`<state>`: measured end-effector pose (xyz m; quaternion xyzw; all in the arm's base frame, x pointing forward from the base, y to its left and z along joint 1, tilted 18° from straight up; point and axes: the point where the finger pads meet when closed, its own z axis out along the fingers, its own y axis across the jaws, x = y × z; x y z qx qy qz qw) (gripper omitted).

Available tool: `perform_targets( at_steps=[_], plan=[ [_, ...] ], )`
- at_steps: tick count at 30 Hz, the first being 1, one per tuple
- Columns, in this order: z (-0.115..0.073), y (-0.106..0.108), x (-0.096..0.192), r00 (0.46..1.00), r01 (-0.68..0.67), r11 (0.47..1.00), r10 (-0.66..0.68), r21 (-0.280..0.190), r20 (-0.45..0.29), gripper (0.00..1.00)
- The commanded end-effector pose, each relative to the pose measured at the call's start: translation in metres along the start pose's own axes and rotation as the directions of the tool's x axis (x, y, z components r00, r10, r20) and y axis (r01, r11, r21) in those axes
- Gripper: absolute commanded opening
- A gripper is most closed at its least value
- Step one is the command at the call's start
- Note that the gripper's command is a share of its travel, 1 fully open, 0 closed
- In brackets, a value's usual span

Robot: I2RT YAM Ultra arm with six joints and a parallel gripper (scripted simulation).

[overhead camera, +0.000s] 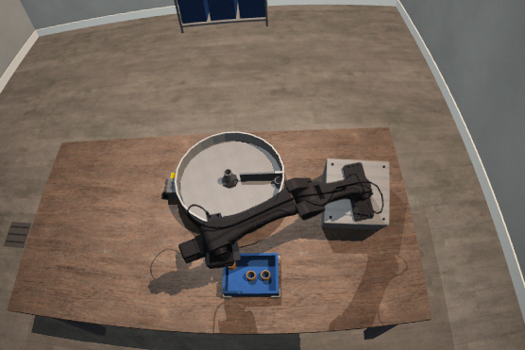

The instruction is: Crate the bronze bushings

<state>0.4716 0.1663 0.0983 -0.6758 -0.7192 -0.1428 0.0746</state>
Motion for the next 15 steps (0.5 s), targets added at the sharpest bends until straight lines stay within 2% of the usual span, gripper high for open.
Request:
perform_targets(
  at_steps=[1,13,15],
  plan=[
    [-0.004,0.003,-0.008,1.000,-0.015,1.000,0.015,-0.003,0.014,0.00],
    [-0.003,0.003,-0.007,1.000,-0.015,1.000,0.015,-0.002,0.014,0.00],
    [0.010,-0.004,-0.010,1.000,-0.021,1.000,0.021,0.023,0.019,0.00]
  ],
)
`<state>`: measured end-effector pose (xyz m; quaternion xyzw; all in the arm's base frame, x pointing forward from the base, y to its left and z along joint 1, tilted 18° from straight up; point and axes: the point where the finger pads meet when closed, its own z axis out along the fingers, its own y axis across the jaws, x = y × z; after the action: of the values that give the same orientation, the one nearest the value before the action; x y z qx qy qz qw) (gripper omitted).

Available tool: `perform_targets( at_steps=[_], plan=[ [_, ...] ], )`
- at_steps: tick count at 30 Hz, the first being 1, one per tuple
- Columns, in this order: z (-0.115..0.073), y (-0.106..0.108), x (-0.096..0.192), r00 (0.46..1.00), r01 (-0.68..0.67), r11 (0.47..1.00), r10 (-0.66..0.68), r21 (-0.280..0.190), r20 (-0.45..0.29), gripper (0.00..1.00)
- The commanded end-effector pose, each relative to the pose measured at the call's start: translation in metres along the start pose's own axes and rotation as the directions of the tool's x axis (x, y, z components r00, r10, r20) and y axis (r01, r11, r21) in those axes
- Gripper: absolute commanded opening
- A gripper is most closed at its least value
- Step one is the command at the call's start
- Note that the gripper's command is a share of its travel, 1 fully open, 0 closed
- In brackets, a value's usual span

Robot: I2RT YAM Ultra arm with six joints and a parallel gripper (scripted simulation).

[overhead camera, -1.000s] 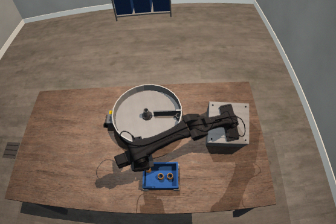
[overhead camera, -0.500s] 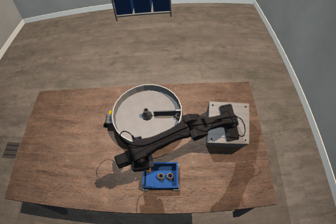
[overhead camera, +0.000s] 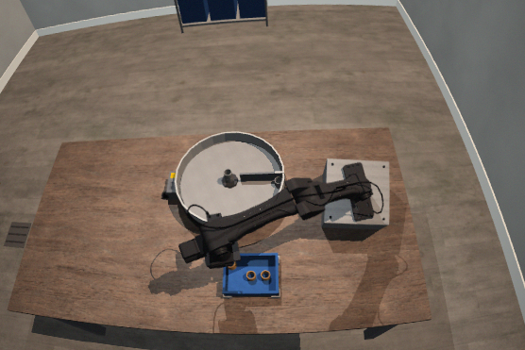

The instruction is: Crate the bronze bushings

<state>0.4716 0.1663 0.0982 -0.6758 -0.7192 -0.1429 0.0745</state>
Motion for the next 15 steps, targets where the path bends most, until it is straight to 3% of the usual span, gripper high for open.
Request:
perform_targets(
  at_steps=[1,7,15],
  plan=[
    [0.010,-0.003,-0.010,1.000,-0.021,0.999,0.021,0.024,0.019,0.00],
    [0.027,-0.004,-0.004,1.000,-0.009,1.000,0.009,0.018,0.016,0.00],
    [0.073,-0.007,-0.005,1.000,-0.009,1.000,0.009,0.018,0.016,0.00]
  ],
)
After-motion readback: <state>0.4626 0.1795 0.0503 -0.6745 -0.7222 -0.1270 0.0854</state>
